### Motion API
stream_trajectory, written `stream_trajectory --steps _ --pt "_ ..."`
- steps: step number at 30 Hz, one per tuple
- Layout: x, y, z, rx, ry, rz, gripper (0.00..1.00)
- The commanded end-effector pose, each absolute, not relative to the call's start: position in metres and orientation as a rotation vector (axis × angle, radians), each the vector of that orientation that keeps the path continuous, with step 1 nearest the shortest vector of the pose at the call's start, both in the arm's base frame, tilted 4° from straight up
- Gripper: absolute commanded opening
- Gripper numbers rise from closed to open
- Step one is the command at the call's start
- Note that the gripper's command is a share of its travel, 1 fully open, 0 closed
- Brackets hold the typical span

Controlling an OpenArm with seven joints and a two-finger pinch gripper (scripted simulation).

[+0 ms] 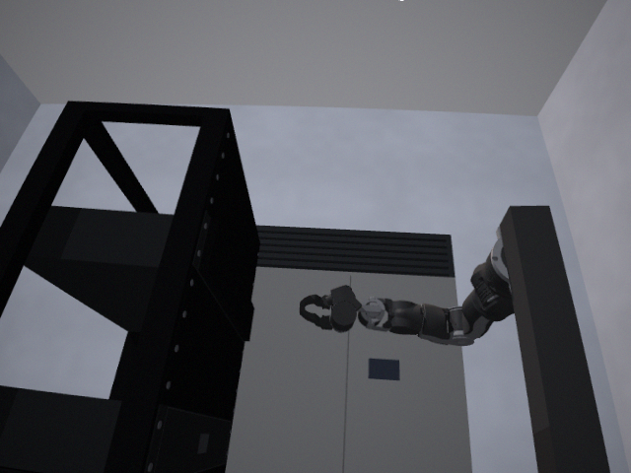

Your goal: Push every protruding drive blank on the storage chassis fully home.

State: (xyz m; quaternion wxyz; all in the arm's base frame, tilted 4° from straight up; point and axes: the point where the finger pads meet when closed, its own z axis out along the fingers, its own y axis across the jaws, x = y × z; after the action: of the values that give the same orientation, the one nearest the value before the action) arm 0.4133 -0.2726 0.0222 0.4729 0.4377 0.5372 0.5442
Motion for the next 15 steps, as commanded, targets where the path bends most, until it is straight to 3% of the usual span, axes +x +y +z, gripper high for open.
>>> stream_trajectory --steps 1,15 --pt "0.411 -0.274 0.025 1.067 1.300 1.339 0.00" --pt "0.380 -0.280 0.022 1.067 1.300 1.339 0.00"
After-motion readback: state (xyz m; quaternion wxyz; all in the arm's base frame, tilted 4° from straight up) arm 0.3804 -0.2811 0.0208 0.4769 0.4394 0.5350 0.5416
